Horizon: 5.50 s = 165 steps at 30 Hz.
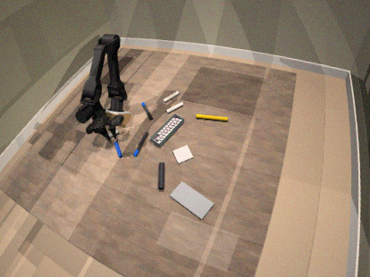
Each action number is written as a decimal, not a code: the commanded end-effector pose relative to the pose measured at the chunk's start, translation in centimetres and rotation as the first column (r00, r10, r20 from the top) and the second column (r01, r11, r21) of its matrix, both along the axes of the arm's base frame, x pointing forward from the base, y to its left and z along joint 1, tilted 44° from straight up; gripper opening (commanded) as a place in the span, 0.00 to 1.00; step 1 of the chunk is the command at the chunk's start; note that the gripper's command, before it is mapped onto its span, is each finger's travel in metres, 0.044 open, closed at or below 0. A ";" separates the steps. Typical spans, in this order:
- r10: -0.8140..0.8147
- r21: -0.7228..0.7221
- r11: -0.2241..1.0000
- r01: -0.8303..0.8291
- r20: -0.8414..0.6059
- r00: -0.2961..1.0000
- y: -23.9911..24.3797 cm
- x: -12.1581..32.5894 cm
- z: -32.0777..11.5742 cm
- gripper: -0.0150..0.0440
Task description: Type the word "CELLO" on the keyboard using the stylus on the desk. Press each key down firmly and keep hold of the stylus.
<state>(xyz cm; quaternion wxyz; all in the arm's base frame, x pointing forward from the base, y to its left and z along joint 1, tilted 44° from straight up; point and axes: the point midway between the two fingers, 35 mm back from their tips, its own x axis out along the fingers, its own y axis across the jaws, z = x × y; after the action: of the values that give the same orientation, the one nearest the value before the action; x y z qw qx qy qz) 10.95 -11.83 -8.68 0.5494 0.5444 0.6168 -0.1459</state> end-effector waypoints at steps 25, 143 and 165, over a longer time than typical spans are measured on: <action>-0.506 -0.731 0.439 0.523 -0.682 -0.528 -0.7 2.3 -1.3 0.51; -0.455 -0.983 0.178 0.045 -0.122 -0.882 3.0 2.3 -5.5 0.51; -0.461 -0.983 0.179 0.044 -0.123 -0.879 3.2 2.2 -5.6 0.25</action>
<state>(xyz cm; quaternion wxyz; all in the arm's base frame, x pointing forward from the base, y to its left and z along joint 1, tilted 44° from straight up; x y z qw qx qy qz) 13.13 -8.63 -14.31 -0.3612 0.3094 0.1710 -0.8629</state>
